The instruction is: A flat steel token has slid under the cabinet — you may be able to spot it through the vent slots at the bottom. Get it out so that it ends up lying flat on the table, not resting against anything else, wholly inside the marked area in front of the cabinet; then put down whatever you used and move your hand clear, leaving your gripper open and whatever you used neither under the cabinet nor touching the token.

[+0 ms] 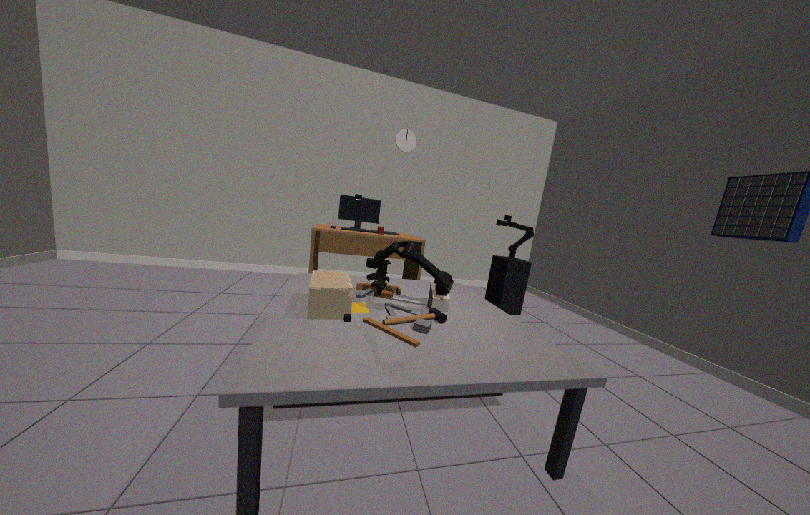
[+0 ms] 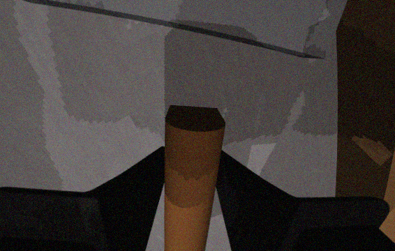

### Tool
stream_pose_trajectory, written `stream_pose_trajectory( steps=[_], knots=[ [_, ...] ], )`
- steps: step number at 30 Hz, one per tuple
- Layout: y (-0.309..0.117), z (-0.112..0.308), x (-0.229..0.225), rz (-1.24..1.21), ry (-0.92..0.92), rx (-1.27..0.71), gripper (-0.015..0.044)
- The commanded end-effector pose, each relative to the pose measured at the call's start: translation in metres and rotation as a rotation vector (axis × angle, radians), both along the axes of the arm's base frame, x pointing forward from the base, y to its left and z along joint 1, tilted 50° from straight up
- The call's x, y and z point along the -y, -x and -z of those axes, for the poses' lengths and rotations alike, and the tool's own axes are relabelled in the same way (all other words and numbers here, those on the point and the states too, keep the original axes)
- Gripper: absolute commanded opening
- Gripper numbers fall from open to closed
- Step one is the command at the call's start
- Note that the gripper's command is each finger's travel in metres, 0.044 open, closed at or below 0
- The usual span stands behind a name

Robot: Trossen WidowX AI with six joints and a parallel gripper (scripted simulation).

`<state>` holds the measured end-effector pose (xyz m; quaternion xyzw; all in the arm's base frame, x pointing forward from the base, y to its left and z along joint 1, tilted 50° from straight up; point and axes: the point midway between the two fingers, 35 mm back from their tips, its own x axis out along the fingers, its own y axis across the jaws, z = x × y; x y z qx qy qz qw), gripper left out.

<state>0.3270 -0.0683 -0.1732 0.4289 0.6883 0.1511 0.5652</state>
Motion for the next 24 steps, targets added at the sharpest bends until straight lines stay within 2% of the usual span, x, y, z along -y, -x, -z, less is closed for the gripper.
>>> stream_pose_trajectory(
  steps=[1, 24],
  knots=[
    [0.000, -0.011, 0.013, 0.007, 0.013, 0.014, 0.0000],
    [0.017, -0.042, 0.047, 0.007, 0.015, 0.013, 0.0000]
  ],
)
